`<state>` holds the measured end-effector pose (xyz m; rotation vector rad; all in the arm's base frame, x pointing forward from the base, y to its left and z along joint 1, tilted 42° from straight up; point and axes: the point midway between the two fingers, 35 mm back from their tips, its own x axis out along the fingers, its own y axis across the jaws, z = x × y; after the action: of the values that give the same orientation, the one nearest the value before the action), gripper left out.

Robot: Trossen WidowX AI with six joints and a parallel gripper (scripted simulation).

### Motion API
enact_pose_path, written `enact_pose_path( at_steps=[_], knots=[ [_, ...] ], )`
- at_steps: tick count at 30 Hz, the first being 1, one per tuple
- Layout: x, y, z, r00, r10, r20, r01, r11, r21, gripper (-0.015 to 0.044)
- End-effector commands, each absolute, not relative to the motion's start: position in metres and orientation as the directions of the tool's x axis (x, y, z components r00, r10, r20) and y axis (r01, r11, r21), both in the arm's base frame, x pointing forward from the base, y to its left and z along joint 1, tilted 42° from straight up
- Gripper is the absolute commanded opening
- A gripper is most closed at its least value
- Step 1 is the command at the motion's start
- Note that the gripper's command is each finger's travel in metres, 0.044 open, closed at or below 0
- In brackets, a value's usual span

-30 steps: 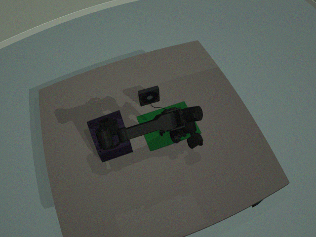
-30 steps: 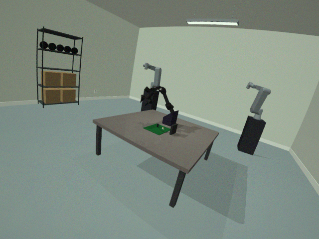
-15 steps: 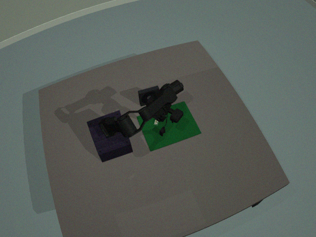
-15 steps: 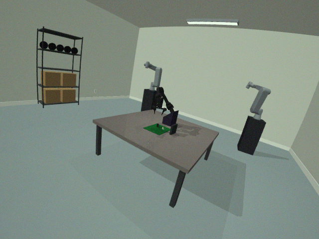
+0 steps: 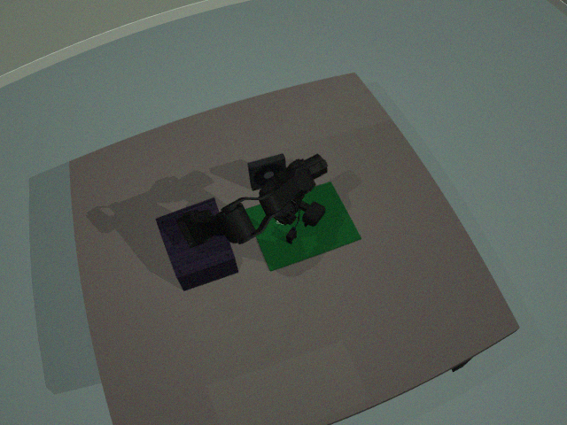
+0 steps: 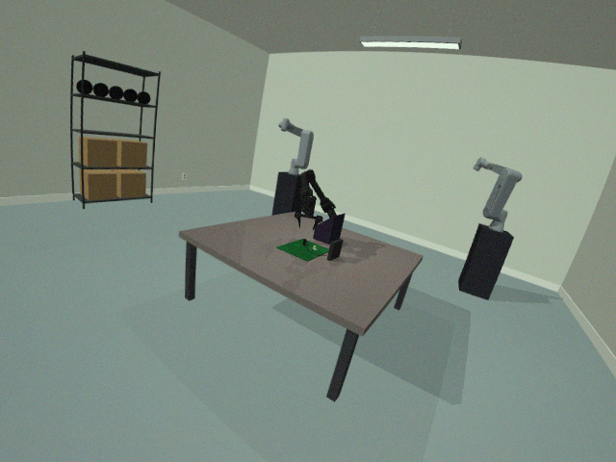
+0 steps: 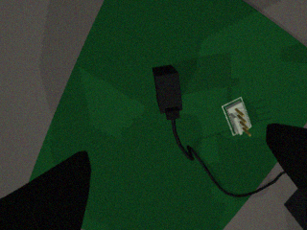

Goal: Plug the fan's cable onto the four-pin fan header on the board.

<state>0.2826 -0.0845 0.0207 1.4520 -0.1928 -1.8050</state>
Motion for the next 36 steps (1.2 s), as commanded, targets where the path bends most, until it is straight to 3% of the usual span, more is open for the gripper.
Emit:
enact_pose_path(
  at_steps=[1,36],
  knots=[
    [0.268,-0.121,-0.02,-0.054,-0.663,-0.747,0.497,-0.667,0.556,0.044],
    [0.267,-0.143,-0.045,-0.055,-0.663,-0.746,0.497,-0.666,0.556,0.044]
  ],
)
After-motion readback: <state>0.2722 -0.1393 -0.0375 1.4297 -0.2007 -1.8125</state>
